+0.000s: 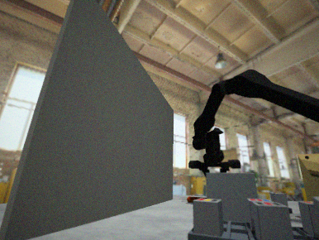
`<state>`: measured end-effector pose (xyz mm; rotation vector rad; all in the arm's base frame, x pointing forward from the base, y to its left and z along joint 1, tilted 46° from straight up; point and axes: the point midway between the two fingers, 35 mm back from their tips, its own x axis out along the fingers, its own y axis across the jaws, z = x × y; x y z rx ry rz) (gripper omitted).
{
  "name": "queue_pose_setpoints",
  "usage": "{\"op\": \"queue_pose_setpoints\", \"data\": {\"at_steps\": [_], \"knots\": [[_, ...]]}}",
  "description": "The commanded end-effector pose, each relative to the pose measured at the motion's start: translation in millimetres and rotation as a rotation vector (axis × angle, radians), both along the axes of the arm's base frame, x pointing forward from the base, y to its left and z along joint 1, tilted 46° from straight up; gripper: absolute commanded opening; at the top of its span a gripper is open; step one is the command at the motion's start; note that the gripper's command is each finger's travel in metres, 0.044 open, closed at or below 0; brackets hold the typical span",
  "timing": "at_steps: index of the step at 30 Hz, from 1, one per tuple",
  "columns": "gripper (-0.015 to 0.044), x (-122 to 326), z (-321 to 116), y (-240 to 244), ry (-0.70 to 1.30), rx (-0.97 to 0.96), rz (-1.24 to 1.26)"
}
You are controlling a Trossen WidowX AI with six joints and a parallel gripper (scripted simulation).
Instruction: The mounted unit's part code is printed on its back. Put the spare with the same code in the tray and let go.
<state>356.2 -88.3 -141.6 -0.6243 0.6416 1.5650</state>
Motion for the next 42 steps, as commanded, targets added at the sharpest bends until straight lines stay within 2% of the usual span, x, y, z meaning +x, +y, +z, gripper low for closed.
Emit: {"op": "queue_pose_setpoints", "data": {"at_steps": [1, 42], "knots": [[0.0, -2, -3, 4, 0.005, 0.005, -0.006], [0.0, -10, -23, 28, 0.005, 0.009, -0.005]]}}
